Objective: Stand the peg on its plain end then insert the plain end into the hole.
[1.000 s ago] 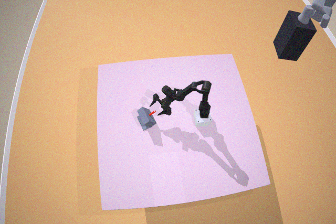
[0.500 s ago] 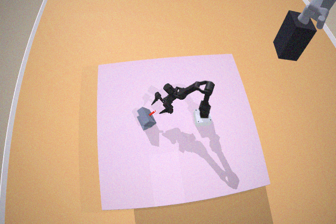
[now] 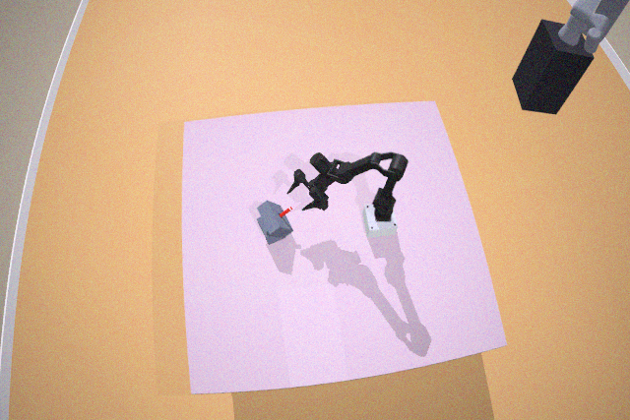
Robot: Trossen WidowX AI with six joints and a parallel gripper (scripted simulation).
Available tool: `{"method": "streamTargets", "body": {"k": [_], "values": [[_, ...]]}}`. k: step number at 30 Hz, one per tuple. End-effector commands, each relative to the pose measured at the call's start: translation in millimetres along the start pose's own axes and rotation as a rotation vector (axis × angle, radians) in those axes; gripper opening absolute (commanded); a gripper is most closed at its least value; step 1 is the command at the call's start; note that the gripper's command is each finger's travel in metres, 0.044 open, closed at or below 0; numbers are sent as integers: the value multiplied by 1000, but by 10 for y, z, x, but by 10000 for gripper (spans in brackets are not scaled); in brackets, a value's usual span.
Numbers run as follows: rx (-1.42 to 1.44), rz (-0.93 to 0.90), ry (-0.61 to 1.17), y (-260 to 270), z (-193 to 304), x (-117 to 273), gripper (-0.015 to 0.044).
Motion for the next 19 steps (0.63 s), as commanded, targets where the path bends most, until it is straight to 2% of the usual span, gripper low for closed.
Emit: {"method": "streamTargets", "body": {"k": [1,19], "values": [[4,-1,-4,5,-2,55,440],[2,2,-3,-4,12,262,440]]}}
Point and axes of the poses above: the point midway between the two fingers, 35 mm back from their tips, its own x axis back along the fingers, its own y axis across the jaws, z = x × y, the point moved 1 cm from there along x, back along the fingers, and after that the axes turned 9 degrees about x, right-handed, at the moved point
